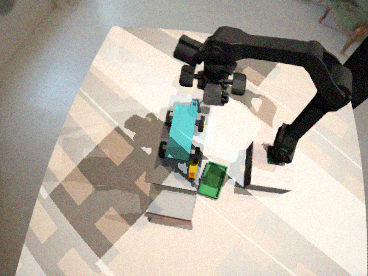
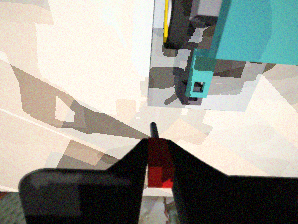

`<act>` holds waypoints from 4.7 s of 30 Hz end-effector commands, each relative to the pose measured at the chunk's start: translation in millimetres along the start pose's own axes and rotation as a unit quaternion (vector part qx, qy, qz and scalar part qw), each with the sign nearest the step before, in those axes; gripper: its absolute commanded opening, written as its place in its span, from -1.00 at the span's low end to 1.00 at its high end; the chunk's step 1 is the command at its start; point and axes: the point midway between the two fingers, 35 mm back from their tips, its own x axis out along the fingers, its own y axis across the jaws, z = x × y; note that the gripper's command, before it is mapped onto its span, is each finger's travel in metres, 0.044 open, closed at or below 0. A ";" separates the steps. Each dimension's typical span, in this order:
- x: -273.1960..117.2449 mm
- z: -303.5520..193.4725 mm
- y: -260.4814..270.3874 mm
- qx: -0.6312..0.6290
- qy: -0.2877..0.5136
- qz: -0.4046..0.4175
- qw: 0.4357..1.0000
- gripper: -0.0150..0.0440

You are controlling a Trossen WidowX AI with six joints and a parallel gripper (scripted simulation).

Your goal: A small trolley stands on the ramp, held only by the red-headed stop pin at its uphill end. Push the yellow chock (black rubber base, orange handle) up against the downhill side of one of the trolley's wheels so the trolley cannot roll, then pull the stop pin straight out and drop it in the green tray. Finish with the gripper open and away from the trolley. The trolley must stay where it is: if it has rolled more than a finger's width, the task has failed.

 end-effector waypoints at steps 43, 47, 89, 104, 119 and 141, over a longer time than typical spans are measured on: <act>-14.3 108.8 29.9 -0.001 -0.005 0.002 1.000 -0.49; -16.3 123.1 30.0 -0.001 -0.006 0.002 1.000 -0.49; -33.1 254.7 37.8 -0.022 -0.017 0.001 1.000 -0.49; -32.1 251.0 38.5 -0.243 -0.063 -0.020 0.968 -0.49; -31.2 247.6 38.2 -0.451 -0.101 -0.051 0.885 -0.49; -31.2 244.2 37.2 -0.640 -0.124 -0.103 0.752 -0.49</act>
